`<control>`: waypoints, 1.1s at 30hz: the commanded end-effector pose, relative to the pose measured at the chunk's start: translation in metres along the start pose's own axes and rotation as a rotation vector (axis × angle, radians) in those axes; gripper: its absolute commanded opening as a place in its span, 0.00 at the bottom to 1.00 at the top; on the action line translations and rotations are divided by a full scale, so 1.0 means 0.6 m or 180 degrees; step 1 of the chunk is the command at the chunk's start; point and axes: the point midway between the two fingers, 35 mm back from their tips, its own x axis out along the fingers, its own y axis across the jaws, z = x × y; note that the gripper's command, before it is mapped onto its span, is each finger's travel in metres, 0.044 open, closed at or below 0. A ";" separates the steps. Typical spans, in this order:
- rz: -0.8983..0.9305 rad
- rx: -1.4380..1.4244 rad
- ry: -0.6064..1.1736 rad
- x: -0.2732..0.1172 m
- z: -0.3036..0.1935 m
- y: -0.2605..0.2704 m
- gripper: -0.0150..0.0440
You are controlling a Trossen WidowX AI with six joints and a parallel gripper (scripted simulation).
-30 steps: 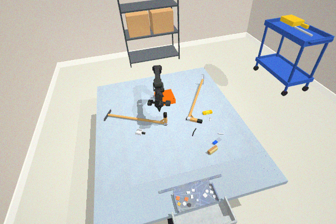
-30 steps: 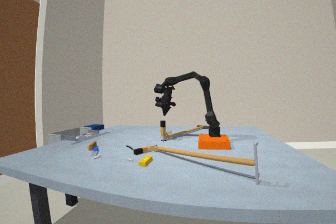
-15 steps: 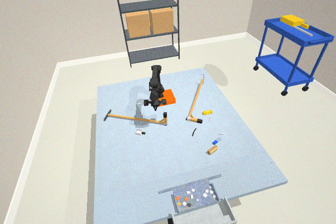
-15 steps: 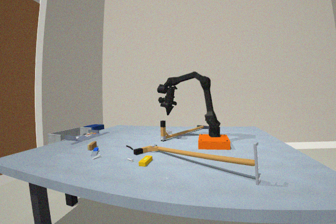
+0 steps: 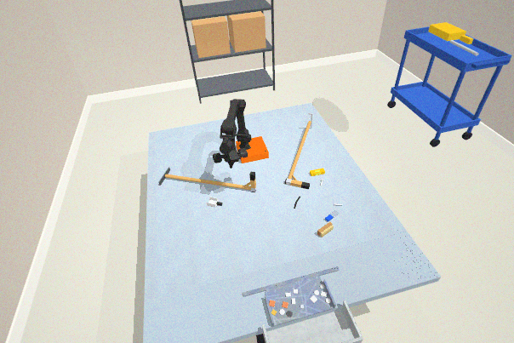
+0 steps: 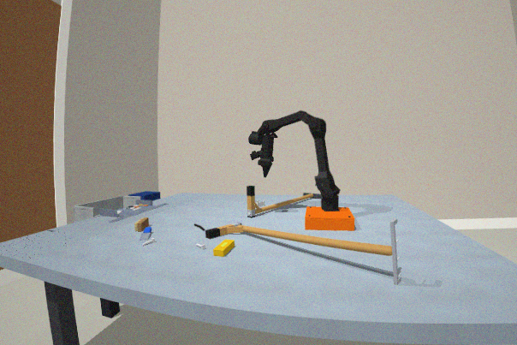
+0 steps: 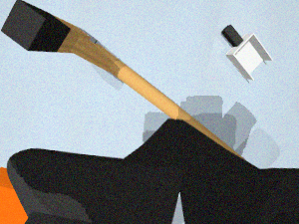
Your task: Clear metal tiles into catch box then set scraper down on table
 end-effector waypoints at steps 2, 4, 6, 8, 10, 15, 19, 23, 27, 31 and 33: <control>0.0033 -0.0318 0.0055 0.002 -0.021 -0.015 0.25; 0.0040 -0.0426 0.0071 0.002 -0.028 -0.021 0.25; 0.0049 -0.0535 0.0087 0.003 -0.036 -0.027 0.25; 0.0058 -0.0643 0.0102 0.003 -0.043 -0.032 0.25; 0.0068 -0.0751 0.0117 0.003 -0.050 -0.038 0.25; 0.0098 -0.1021 0.0150 0.004 -0.069 -0.050 0.25; 0.0126 -0.1237 0.0173 0.004 -0.084 -0.060 0.25; 0.0156 -0.1453 0.0193 0.004 -0.099 -0.069 0.25; 0.0190 -0.1668 0.0210 0.004 -0.115 -0.077 0.25; 0.0226 -0.1883 0.0223 0.004 -0.131 -0.085 0.25; 0.0245 -0.1990 0.0228 0.004 -0.138 -0.089 0.25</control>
